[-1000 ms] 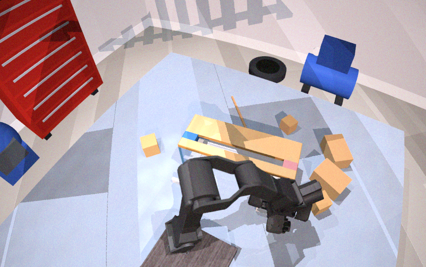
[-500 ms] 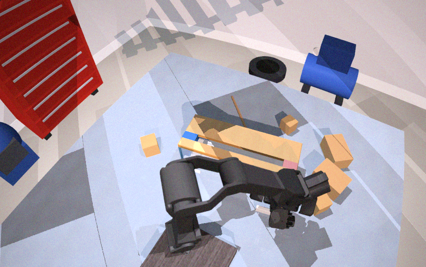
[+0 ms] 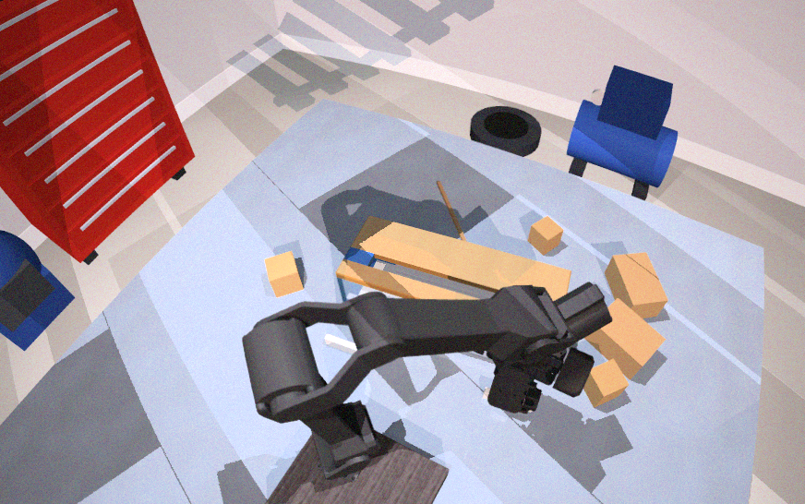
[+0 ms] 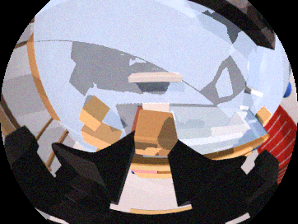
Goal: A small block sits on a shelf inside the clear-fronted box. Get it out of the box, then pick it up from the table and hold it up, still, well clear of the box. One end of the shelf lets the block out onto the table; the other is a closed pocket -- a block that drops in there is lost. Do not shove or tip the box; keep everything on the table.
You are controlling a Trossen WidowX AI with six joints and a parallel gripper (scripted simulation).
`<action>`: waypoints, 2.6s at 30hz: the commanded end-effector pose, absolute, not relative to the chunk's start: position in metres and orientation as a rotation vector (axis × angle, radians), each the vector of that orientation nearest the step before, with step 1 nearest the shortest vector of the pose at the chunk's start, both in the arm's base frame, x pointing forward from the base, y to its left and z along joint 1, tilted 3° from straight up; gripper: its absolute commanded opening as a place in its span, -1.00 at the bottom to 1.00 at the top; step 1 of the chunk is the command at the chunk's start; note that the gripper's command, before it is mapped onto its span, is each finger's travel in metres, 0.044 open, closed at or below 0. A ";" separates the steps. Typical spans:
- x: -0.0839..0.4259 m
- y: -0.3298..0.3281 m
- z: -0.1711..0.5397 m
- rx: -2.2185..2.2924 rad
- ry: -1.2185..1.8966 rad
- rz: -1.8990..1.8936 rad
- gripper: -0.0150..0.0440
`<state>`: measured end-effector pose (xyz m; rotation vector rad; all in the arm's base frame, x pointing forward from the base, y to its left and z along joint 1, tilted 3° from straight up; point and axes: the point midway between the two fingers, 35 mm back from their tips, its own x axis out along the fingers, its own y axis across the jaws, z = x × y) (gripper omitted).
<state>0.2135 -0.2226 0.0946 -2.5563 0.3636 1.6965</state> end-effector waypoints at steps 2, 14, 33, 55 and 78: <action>0.212 -0.209 0.109 -2.507 0.485 1.662 -0.49; 0.205 -0.176 0.144 -2.404 0.775 1.486 -0.49; 0.198 -0.162 0.159 -2.359 0.890 1.375 -0.49; 0.198 -0.162 0.159 -2.359 0.890 1.375 -0.49; 0.198 -0.162 0.159 -2.359 0.890 1.375 -0.49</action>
